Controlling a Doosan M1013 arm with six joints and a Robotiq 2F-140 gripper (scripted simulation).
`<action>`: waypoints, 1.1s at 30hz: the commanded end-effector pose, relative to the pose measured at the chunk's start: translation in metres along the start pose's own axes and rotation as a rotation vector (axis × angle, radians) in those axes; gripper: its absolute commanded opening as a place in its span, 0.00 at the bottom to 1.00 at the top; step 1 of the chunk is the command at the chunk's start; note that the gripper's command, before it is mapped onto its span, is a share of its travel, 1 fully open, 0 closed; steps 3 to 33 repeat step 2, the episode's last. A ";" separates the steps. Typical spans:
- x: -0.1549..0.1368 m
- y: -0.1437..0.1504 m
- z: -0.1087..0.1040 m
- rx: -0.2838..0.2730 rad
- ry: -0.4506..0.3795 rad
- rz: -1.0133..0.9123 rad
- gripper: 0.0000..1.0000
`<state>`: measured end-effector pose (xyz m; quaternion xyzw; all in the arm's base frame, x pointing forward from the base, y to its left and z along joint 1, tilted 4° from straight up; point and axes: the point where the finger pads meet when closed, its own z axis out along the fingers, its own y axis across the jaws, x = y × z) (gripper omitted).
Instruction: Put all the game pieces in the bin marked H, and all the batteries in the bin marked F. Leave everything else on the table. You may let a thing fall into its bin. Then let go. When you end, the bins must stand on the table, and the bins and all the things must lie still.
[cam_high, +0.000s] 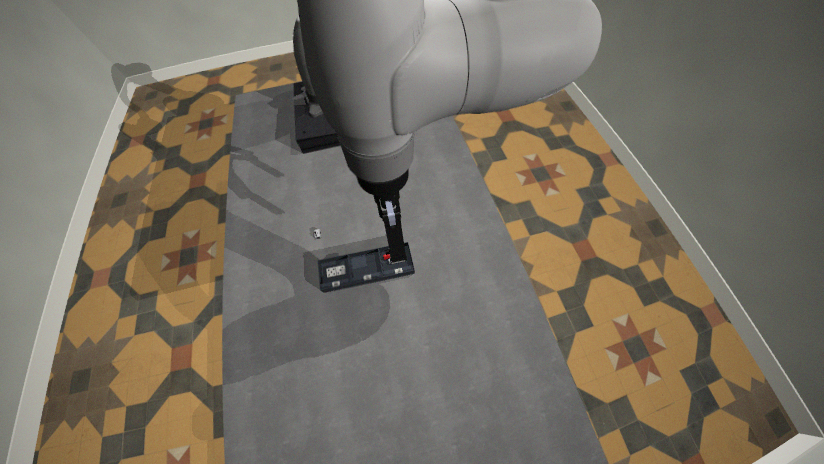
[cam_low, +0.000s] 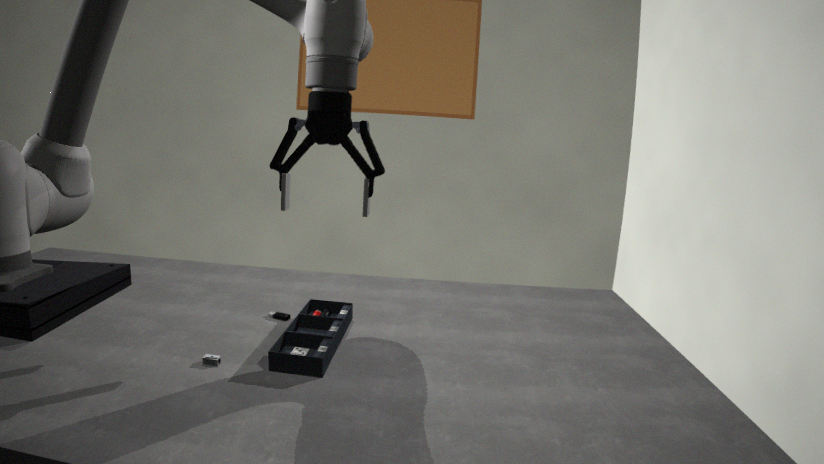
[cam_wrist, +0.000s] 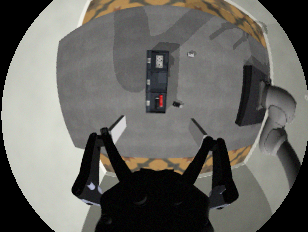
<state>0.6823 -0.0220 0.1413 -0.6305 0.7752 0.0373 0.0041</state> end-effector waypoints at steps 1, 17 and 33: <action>0.000 0.000 0.000 0.000 0.000 0.000 1.00; 0.000 0.000 0.000 0.000 0.000 0.000 1.00; 0.000 0.000 0.000 0.000 0.000 0.000 1.00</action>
